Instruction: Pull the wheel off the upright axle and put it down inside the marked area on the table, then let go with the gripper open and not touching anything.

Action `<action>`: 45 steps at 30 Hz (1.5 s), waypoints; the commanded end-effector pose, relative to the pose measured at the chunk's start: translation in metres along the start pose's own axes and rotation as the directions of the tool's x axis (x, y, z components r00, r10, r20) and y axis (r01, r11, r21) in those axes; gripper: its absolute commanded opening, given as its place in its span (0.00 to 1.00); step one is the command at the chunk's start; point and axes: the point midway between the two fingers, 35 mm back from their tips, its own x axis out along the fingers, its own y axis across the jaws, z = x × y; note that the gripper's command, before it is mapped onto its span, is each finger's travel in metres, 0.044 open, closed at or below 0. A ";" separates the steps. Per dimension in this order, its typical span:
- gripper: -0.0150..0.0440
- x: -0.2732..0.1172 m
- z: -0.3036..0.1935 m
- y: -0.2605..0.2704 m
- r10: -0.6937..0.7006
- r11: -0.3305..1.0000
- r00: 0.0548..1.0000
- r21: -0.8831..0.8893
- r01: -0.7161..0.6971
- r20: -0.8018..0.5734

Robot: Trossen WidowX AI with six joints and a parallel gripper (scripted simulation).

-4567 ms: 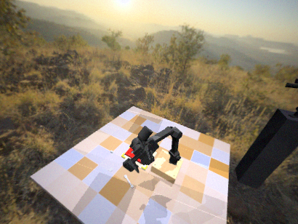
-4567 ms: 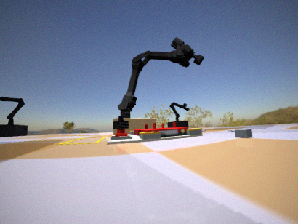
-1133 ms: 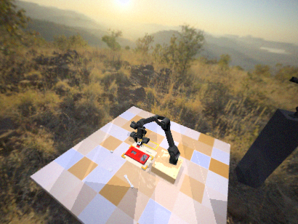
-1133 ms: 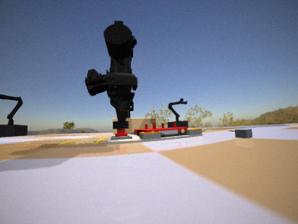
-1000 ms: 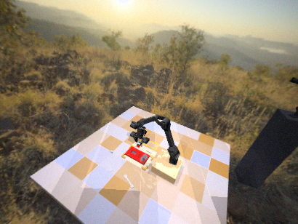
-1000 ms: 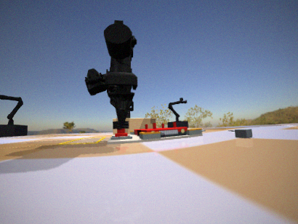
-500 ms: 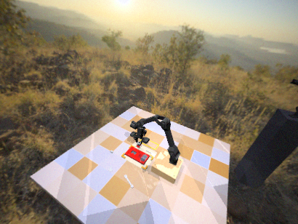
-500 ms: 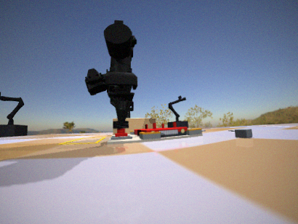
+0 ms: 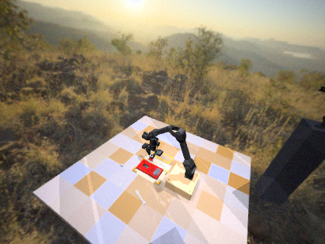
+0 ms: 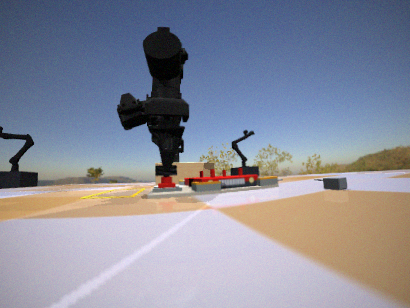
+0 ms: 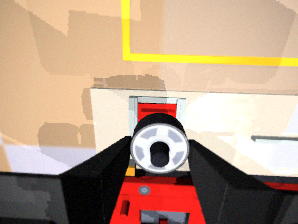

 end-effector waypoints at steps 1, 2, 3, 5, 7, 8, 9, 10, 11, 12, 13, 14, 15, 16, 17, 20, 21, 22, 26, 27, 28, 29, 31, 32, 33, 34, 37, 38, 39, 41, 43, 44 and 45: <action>0.25 -0.004 0.000 0.000 0.003 1.000 1.000 -0.001 -0.003 0.001; 0.25 -0.005 0.000 0.000 0.003 1.000 1.000 -0.001 -0.003 0.001; 0.25 -0.005 0.000 0.000 0.003 1.000 1.000 -0.001 -0.003 0.001; 0.25 -0.006 0.000 0.000 0.003 1.000 1.000 -0.001 -0.003 0.001; 0.25 -0.006 0.000 0.001 0.003 1.000 1.000 -0.001 -0.003 0.001; 0.25 -0.007 0.000 0.001 0.003 1.000 1.000 -0.001 -0.003 0.001; 0.25 -0.007 0.000 0.001 0.003 1.000 1.000 -0.001 -0.003 0.001; 0.25 -0.007 0.000 0.001 0.003 1.000 1.000 -0.001 -0.003 0.001; 0.25 -0.008 0.000 0.001 0.004 1.000 1.000 -0.001 -0.004 0.001; 0.25 -0.008 0.000 0.001 0.004 1.000 1.000 -0.001 -0.004 0.001; 0.25 -0.008 0.000 0.001 0.004 1.000 1.000 -0.001 -0.004 0.001; 0.25 -0.009 0.000 0.001 0.004 1.000 1.000 -0.001 -0.004 0.001; 0.25 -0.009 0.000 0.001 0.004 1.000 1.000 -0.001 -0.004 0.001; 0.25 -0.009 0.000 0.001 0.004 1.000 1.000 -0.001 -0.004 0.001; 0.25 -0.010 0.000 0.001 0.004 1.000 1.000 -0.001 -0.004 0.001; 0.25 -0.011 0.000 0.001 0.004 1.000 1.000 -0.002 -0.004 0.001; 0.25 -0.011 0.000 0.001 0.005 1.000 1.000 -0.002 -0.004 0.001; 0.25 -0.011 0.000 0.001 0.005 1.000 1.000 -0.002 -0.005 0.001; 0.25 -0.013 0.000 0.001 0.005 1.000 1.000 -0.002 -0.005 0.001; 0.25 -0.013 0.000 0.001 0.005 1.000 1.000 -0.002 -0.005 0.001; 0.25 -0.013 0.000 0.001 0.005 1.000 1.000 -0.002 -0.005 0.001; 0.25 -0.014 0.000 0.001 0.005 1.000 1.000 -0.002 -0.005 0.002; 0.25 -0.014 0.000 0.001 0.005 1.000 1.000 -0.002 -0.005 0.002; 0.25 -0.015 0.000 0.001 0.006 1.000 1.000 -0.002 -0.006 0.002; 0.25 -0.015 0.000 0.001 0.006 1.000 1.000 -0.002 -0.006 0.002; 0.25 -0.015 0.000 0.001 0.006 1.000 1.000 -0.002 -0.006 0.002; 0.25 -0.016 0.000 0.000 0.006 1.000 1.000 -0.002 -0.006 0.002; 0.25 -0.017 0.000 0.000 0.006 1.000 1.000 -0.002 -0.006 0.002; 0.25 -0.017 0.000 0.000 0.006 1.000 1.000 -0.002 -0.006 0.002; 0.25 -0.018 0.000 0.000 0.006 1.000 1.000 -0.002 -0.006 0.002; 0.25 -0.018 0.000 0.000 0.007 1.000 1.000 -0.002 -0.007 0.002; 0.25 -0.019 0.000 0.000 0.007 1.000 1.000 -0.002 -0.007 0.002; 0.25 -0.019 0.000 0.000 0.007 1.000 1.000 -0.002 -0.007 0.002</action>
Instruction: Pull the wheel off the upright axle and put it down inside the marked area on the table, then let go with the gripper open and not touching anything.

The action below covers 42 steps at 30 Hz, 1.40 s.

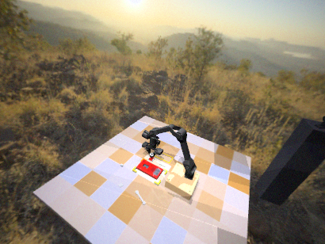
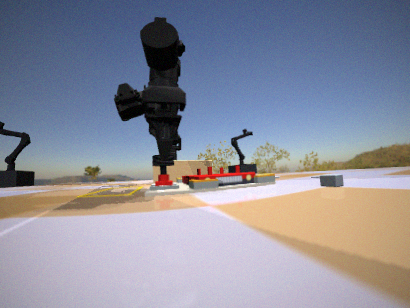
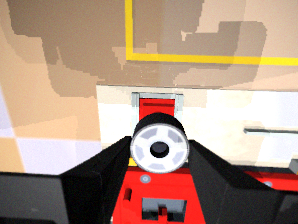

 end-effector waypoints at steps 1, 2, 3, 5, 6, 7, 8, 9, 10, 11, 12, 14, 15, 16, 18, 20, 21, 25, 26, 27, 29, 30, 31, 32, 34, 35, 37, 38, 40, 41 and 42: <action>0.25 -0.005 0.000 0.001 0.005 1.000 1.000 -0.002 -0.005 0.001; 0.25 -0.005 0.000 0.001 0.005 1.000 1.000 -0.002 -0.005 0.001; 0.25 -0.006 0.000 0.001 0.005 1.000 1.000 -0.002 -0.005 0.001; 0.25 -0.006 0.000 0.001 0.005 1.000 1.000 -0.003 -0.005 0.001; 0.25 -0.007 0.000 0.001 0.006 1.000 1.000 -0.003 -0.006 0.001; 0.25 -0.007 0.000 0.001 0.006 1.000 1.000 -0.003 -0.006 0.001; 0.25 -0.007 0.000 0.001 0.006 1.000 1.000 -0.003 -0.006 0.002; 0.25 -0.008 0.000 0.001 0.006 1.000 1.000 -0.003 -0.006 0.002; 0.25 -0.008 0.000 0.001 0.006 1.000 1.000 -0.003 -0.006 0.002; 0.25 -0.008 0.000 0.001 0.006 1.000 1.000 -0.003 -0.006 0.002; 0.25 -0.009 0.000 0.001 0.006 1.000 1.000 -0.003 -0.006 0.002; 0.25 -0.009 0.000 0.001 0.006 1.000 1.000 -0.003 -0.006 0.002; 0.25 -0.010 0.000 0.001 0.006 1.000 1.000 -0.003 -0.006 0.002; 0.25 -0.010 0.000 0.001 0.007 1.000 1.000 -0.003 -0.007 0.002; 0.25 -0.011 0.000 0.001 0.007 1.000 1.000 -0.003 -0.007 0.002; 0.25 -0.011 0.000 0.000 0.007 1.000 1.000 -0.003 -0.007 0.002; 0.25 -0.012 0.000 0.000 0.007 1.000 1.000 -0.003 -0.007 0.002; 0.25 -0.013 0.000 0.000 0.007 1.000 1.000 -0.003 -0.007 0.002; 0.25 -0.013 0.000 0.000 0.008 1.000 1.000 -0.003 -0.007 0.002; 0.25 -0.014 0.000 0.000 0.008 1.000 1.000 -0.003 -0.008 0.002; 0.25 -0.014 0.000 0.000 0.008 1.000 1.000 -0.003 -0.008 0.002; 0.25 -0.015 0.000 0.000 0.008 1.000 1.000 -0.003 -0.008 0.002; 0.25 -0.015 0.000 0.000 0.008 1.000 1.000 -0.003 -0.008 0.002; 0.25 -0.015 0.000 0.000 0.008 1.000 1.000 -0.003 -0.008 0.002; 0.25 -0.016 0.000 0.000 0.008 1.000 1.000 -0.004 -0.008 0.002; 0.25 -0.016 0.000 0.000 0.008 1.000 1.000 -0.004 -0.008 0.002; 0.25 -0.017 0.000 0.000 0.009 1.000 1.000 -0.004 -0.009 0.002; 0.25 -0.017 0.000 0.000 0.009 1.000 1.000 -0.004 -0.009 0.002; 0.25 -0.018 0.000 0.000 0.009 1.000 1.000 -0.004 -0.009 0.002; 0.25 -0.018 0.000 0.000 0.009 1.000 1.000 -0.004 -0.009 0.002; 0.25 -0.019 0.000 0.000 0.009 1.000 1.000 -0.004 -0.009 0.002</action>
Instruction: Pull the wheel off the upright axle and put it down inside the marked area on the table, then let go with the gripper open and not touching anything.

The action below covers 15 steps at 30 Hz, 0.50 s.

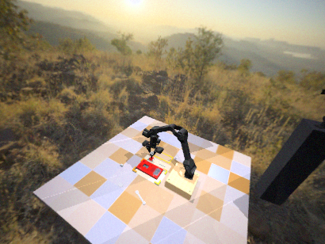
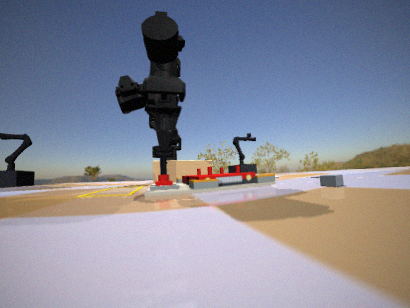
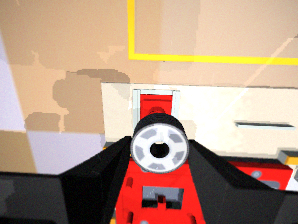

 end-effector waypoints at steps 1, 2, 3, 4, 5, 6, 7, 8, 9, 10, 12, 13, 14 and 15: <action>0.25 -0.003 0.000 0.001 0.006 1.000 1.000 -0.004 -0.006 0.001; 0.25 -0.004 0.000 0.001 0.006 1.000 1.000 -0.004 -0.006 0.001; 0.25 -0.005 0.000 0.001 0.006 1.000 1.000 -0.004 -0.006 0.001; 0.25 -0.008 0.000 0.001 0.006 1.000 1.000 -0.004 -0.006 0.001; 0.25 -0.011 0.000 0.001 0.006 1.000 1.000 -0.004 -0.006 0.001; 0.25 -0.014 0.000 0.001 0.006 1.000 1.000 -0.004 -0.006 0.001; 0.25 -0.019 0.000 0.001 0.006 1.000 1.000 -0.004 -0.006 0.001; 0.25 -0.024 0.000 0.000 0.006 1.000 1.000 -0.004 -0.006 0.001; 0.25 -0.029 0.000 -0.001 0.006 1.000 1.000 -0.004 -0.006 0.001; 0.25 -0.034 0.000 -0.002 0.006 1.000 1.000 -0.004 -0.006 0.001; 0.25 -0.038 -0.001 -0.004 0.006 1.000 1.000 -0.004 -0.006 0.001; 0.25 -0.039 -0.001 -0.005 0.006 1.000 1.000 -0.004 -0.006 0.001; 0.25 -0.039 -0.001 -0.005 0.006 1.000 1.000 -0.004 -0.006 0.001; 0.25 -0.031 0.000 -0.006 -0.003 1.000 1.000 0.000 0.003 0.000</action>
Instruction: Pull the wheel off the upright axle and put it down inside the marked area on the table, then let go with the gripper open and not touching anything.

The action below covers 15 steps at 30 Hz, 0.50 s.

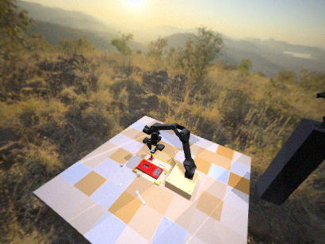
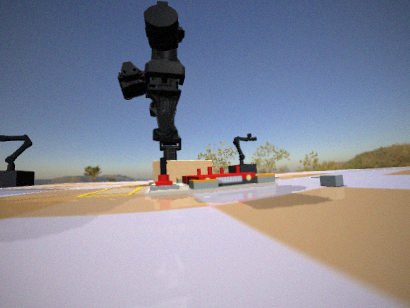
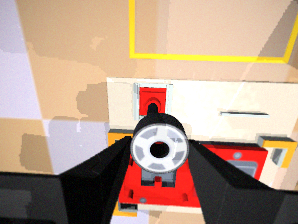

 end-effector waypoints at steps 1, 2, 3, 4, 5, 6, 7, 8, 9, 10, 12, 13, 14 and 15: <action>0.25 0.001 0.003 -0.001 -0.003 1.000 1.000 0.000 0.003 0.000; 0.25 0.001 0.007 -0.002 -0.003 1.000 1.000 0.000 0.003 0.000; 0.25 0.001 0.011 -0.004 -0.003 1.000 1.000 0.000 0.003 0.001; 0.25 0.000 0.015 -0.006 -0.002 1.000 1.000 -0.001 0.002 0.001; 0.25 0.000 0.020 -0.008 -0.002 1.000 1.000 -0.001 0.002 0.001; 0.25 0.000 0.024 -0.010 -0.002 1.000 1.000 -0.001 0.002 0.002; 0.25 -0.001 0.028 -0.012 -0.002 1.000 1.000 -0.001 0.002 0.002; 0.25 -0.001 0.033 -0.014 -0.001 1.000 1.000 -0.001 0.001 0.002; 0.25 -0.001 0.037 -0.016 -0.001 1.000 1.000 -0.001 0.001 0.003; 0.25 -0.001 0.041 -0.018 -0.001 1.000 1.000 -0.001 0.001 0.003; 0.25 -0.002 0.049 -0.022 -0.001 1.000 1.000 -0.002 0.001 0.004; 0.25 -0.002 0.053 -0.024 0.000 1.000 1.000 -0.002 0.000 0.004; 0.25 -0.003 0.057 -0.027 0.000 1.000 1.000 -0.002 0.000 0.005; 0.25 -0.003 0.061 -0.029 0.000 1.000 1.000 -0.002 0.000 0.005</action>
